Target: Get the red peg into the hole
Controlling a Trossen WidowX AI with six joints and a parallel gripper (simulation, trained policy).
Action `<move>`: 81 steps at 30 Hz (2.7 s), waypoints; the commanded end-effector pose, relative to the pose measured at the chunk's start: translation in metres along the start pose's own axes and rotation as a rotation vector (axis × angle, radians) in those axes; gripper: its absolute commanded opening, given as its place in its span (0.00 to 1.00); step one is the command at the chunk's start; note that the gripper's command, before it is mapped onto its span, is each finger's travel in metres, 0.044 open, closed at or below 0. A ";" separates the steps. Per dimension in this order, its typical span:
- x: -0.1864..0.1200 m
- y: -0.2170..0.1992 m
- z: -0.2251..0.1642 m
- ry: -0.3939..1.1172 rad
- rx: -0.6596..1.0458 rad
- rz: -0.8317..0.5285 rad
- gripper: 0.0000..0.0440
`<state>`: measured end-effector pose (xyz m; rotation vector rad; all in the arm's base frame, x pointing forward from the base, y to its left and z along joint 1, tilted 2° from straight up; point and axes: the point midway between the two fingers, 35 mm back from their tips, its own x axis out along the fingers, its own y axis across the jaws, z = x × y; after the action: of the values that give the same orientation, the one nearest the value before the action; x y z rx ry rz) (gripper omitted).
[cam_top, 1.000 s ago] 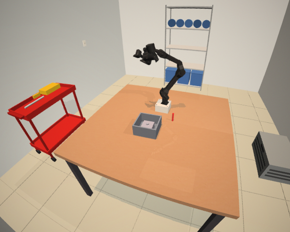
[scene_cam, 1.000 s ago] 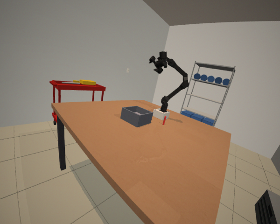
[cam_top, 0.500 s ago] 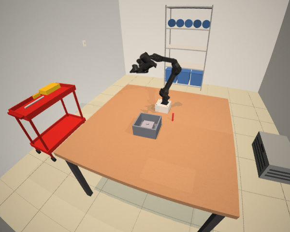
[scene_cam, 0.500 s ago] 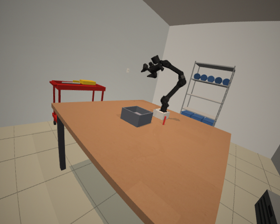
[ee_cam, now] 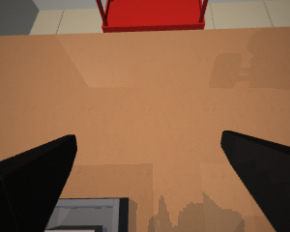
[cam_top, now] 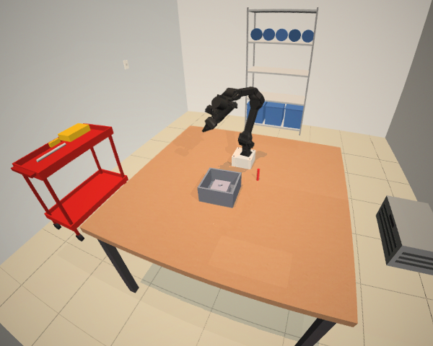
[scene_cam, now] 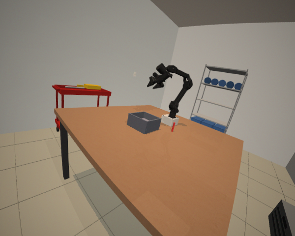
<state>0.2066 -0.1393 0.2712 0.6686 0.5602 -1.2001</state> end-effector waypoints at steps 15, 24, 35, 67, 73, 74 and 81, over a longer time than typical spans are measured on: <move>-0.027 0.024 -0.151 0.391 -0.397 0.053 1.00; -0.050 0.007 -0.217 0.542 -0.538 0.004 1.00; -0.066 -0.022 -0.284 0.646 -0.660 -0.074 1.00; -0.002 -0.038 -0.405 0.711 -0.746 0.023 0.78; 0.008 -0.044 -0.410 0.710 -0.757 -0.015 0.42; 0.008 -0.044 -0.410 0.709 -0.758 -0.022 0.36; 0.010 -0.044 -0.411 0.694 -0.778 -0.055 0.01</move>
<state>0.1481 0.1437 -0.0243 0.3914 1.5304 -0.6706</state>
